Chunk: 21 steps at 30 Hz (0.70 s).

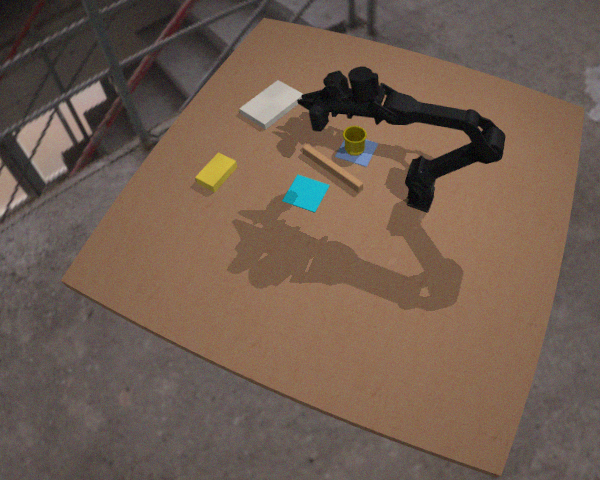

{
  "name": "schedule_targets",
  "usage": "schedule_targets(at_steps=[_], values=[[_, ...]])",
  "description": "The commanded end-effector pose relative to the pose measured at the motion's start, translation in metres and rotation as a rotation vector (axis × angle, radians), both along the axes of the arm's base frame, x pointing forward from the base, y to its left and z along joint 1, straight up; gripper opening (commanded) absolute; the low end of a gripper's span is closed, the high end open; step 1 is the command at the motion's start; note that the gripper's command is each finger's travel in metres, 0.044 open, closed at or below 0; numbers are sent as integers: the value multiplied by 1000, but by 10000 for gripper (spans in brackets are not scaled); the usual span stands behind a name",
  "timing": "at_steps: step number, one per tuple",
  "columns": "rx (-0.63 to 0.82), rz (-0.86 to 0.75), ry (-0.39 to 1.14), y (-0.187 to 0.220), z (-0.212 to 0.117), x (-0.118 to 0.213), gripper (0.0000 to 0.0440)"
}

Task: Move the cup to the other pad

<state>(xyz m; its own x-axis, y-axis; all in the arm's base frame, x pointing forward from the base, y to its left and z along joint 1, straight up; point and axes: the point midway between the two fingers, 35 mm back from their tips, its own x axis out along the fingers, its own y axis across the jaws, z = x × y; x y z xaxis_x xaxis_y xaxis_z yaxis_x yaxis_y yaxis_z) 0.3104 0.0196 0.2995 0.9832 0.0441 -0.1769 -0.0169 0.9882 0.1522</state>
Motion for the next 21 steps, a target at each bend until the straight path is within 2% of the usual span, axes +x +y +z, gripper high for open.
schedule_targets(at_steps=[1,21], values=[[23,15,51,5,-5,1,101],[102,20,401,22,-33,-6,108]])
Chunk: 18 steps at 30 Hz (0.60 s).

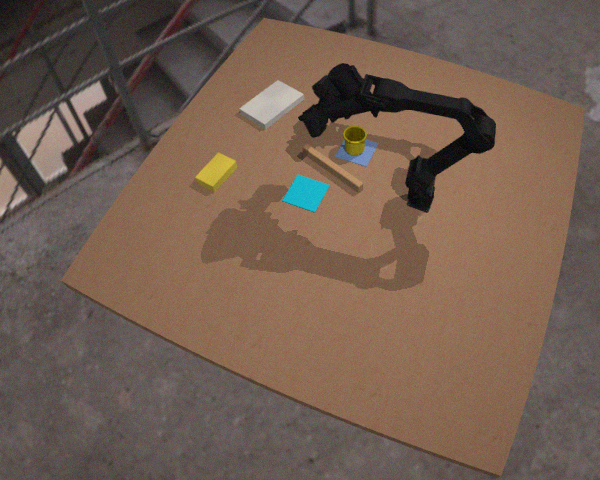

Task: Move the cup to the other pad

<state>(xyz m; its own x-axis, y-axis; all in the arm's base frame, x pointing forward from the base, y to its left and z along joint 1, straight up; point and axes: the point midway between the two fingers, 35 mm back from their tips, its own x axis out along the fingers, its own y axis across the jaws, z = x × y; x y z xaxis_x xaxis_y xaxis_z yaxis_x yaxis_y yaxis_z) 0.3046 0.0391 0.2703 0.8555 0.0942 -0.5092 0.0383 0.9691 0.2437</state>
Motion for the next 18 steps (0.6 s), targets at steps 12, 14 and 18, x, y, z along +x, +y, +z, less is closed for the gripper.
schedule_targets(at_steps=[12,14,18], values=[[-11,-8,250,2,-21,-11,123],[-16,-11,285,2,-24,-13,126],[-30,-15,354,0,-29,-18,131]])
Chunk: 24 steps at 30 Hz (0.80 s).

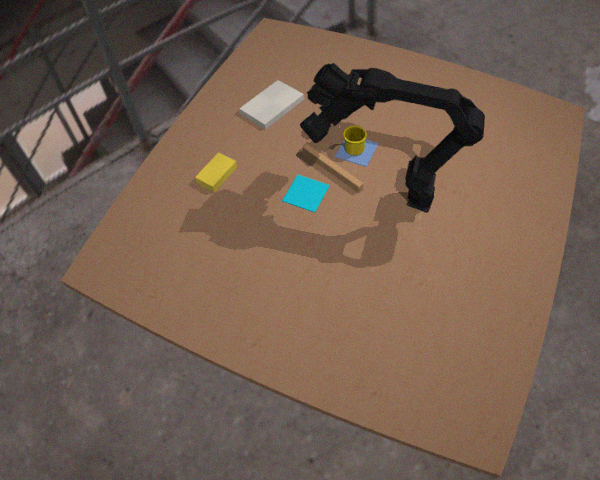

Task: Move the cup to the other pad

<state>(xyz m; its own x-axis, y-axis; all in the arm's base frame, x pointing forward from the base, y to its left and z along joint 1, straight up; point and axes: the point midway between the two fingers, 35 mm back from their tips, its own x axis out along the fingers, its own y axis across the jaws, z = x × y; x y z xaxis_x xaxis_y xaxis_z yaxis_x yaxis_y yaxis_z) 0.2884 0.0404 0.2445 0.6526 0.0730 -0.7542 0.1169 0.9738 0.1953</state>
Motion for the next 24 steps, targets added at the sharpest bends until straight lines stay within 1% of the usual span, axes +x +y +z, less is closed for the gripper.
schedule_targets(at_steps=[1,16,24], values=[[-11,-7,52,-2,-4,-2,132],[-80,-4,307,-15,-22,-20,125],[-119,8,433,-26,-33,-27,136]])
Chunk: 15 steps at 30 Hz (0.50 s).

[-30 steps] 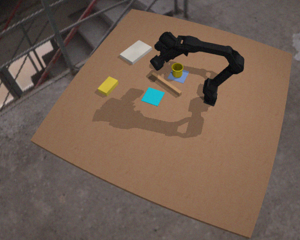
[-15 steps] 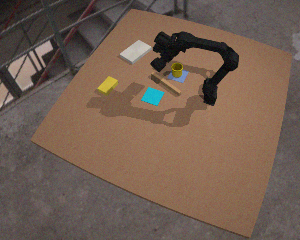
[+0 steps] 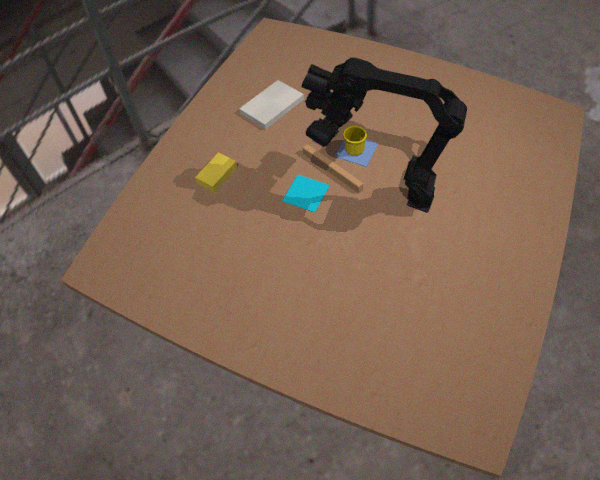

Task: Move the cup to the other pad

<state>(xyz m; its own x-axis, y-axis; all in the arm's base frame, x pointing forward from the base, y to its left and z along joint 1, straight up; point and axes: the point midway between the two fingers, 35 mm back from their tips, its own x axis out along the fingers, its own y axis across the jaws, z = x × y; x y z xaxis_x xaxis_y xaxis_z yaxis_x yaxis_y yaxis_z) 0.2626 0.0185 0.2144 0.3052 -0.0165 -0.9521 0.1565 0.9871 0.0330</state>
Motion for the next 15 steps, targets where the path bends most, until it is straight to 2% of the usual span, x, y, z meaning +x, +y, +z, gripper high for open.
schedule_targets(at_steps=[1,15], values=[[-16,3,47,-5,-5,-2,138],[-53,12,228,-27,-25,-9,154]])
